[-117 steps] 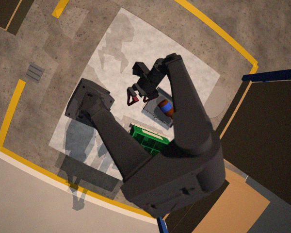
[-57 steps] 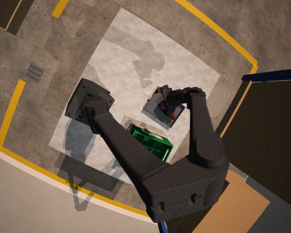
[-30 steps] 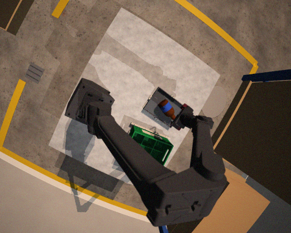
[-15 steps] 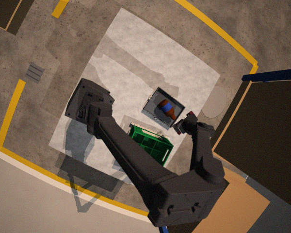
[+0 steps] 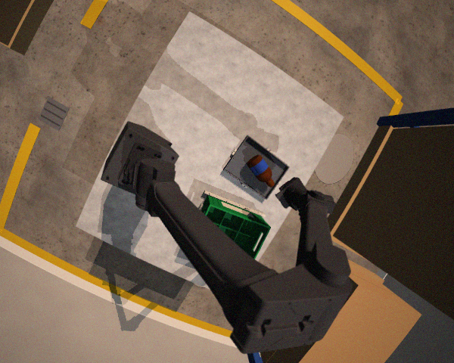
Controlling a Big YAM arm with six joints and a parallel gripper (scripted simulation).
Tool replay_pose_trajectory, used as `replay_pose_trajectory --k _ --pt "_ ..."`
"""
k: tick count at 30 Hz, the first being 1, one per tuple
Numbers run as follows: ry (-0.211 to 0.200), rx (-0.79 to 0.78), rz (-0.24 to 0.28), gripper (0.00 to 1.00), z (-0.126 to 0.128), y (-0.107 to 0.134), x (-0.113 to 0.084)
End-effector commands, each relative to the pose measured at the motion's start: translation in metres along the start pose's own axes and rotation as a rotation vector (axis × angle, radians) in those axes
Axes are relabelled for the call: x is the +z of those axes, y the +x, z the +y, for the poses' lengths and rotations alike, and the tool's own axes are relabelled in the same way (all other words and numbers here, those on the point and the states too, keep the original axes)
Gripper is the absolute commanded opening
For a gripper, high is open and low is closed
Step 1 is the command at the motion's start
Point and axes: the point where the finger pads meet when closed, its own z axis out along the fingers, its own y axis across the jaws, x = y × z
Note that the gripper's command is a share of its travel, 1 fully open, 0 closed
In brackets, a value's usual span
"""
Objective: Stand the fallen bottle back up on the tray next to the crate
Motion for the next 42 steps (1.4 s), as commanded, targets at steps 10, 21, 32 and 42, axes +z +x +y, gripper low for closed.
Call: replay_pose_trajectory --k 10,21,32,42 --pt "0.002 0.016 -0.001 0.00 -0.0013 -0.0023 0.0098" --pt "0.002 0.016 -0.001 0.00 -0.0013 -0.0023 0.0098" --pt "0.002 0.016 -0.001 0.61 -0.0013 -0.0023 0.0098" --pt "0.002 0.016 -0.001 0.61 -0.0013 -0.0023 0.0098"
